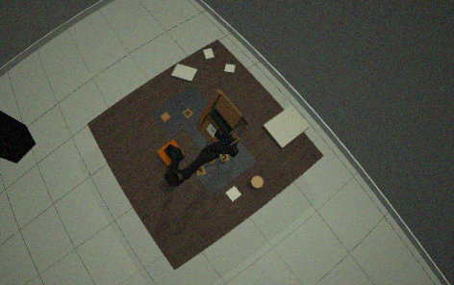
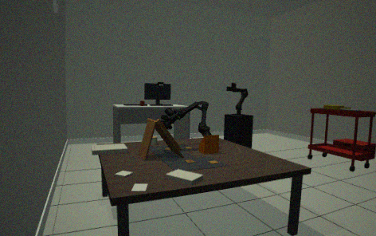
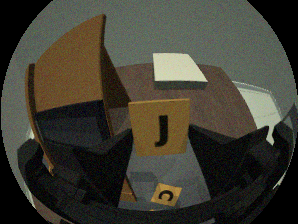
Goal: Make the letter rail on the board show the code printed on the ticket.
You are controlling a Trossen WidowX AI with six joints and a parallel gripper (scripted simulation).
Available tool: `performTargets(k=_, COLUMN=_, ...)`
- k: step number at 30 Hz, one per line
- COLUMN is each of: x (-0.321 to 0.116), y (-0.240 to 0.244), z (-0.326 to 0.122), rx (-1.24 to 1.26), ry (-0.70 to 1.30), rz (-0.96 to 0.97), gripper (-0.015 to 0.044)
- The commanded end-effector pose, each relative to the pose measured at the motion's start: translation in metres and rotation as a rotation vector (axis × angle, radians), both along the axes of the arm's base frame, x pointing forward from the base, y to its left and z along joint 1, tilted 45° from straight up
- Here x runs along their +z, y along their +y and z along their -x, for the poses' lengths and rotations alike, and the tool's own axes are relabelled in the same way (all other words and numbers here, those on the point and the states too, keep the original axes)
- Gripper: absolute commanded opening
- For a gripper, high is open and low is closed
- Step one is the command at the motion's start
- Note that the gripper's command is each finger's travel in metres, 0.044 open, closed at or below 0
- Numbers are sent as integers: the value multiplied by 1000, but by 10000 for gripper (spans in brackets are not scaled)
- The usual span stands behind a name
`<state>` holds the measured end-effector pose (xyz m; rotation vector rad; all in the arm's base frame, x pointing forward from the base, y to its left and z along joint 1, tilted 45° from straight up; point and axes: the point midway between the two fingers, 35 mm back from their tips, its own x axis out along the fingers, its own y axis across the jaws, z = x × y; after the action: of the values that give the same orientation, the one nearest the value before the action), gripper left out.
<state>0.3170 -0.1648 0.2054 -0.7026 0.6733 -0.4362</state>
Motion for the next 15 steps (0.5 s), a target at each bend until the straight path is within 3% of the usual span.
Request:
performTargets(k=1, x=-3, y=1, z=0, rx=-5, ry=0, rz=-3, gripper=0)
performTargets(k=15, x=-8, y=6, z=-1, rx=-5, ry=0, rz=-3, gripper=0)
